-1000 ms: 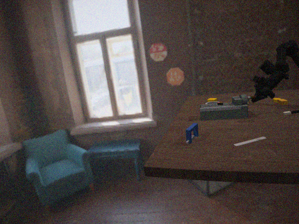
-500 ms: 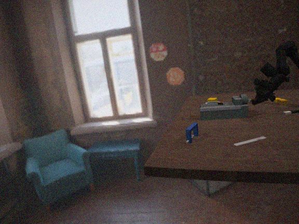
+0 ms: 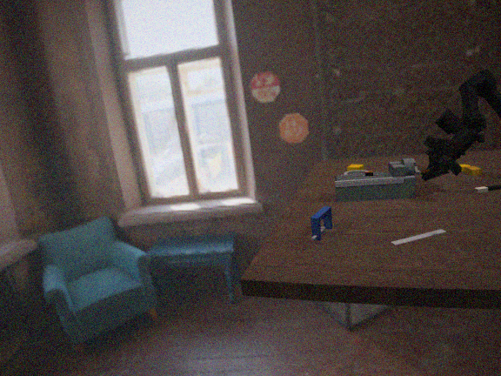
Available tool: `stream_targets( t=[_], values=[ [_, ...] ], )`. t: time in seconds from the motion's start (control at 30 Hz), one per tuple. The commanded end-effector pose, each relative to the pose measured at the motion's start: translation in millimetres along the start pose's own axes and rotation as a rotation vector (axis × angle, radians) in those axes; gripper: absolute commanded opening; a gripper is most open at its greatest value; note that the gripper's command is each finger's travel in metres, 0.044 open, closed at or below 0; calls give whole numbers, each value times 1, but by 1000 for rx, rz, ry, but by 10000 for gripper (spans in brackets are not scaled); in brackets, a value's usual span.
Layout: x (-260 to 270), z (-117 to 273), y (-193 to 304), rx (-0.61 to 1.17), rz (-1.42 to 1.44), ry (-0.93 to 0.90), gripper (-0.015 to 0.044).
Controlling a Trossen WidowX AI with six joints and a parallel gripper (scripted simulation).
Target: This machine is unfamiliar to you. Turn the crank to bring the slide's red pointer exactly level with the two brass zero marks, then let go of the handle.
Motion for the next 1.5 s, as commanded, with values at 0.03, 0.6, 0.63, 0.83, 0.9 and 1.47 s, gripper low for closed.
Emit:
stream_targets(
  t=[0.03,0.6,0.63,0.83,0.9,1.47],
  values=[
    [-2,-7,7,12,4,-4,0],
    [-10,-14,16,13,5,-4,0],
    [-11,-14,16,13,5,-3,0],
    [-14,-16,18,13,6,-3,0],
    [-14,-16,18,13,6,-3,0],
    [-20,-17,20,13,6,-3,0]
  ],
)
Point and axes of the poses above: the point midway between the two fingers, 35 mm back from their tips, its own z axis back along the fingers, its own x axis across the jaws, y = z × x, the point moved 8 cm from there along z, back along the fingers, and after that the axes turned 13 degrees about z, right-handed, at the moved point
